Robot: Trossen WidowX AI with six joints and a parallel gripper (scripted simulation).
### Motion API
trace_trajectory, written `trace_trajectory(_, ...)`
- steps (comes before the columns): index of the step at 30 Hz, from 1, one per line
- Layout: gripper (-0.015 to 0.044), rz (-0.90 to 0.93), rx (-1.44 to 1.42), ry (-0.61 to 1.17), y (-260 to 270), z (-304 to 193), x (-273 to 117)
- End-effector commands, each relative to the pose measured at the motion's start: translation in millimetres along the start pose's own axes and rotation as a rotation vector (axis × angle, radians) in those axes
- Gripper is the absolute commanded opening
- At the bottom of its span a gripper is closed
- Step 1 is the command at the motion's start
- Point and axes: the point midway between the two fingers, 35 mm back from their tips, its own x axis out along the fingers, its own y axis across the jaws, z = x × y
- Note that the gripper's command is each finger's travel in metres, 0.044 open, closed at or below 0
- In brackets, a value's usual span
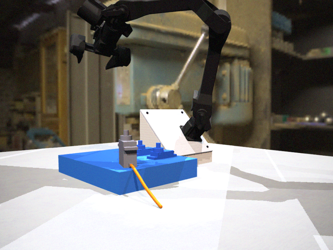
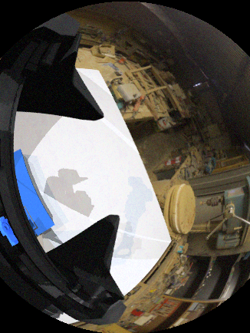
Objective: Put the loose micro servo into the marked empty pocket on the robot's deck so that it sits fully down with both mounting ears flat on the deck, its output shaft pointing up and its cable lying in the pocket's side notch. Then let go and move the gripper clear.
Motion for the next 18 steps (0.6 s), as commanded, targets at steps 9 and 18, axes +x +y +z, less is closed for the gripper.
trace_trajectory(9,0.044,0.079,0.01,0.347,32.1,-97.7,-51.5)
trace_trajectory(18,0.044,0.04,0.021,0.631,33.9,-174.0,-103.4)
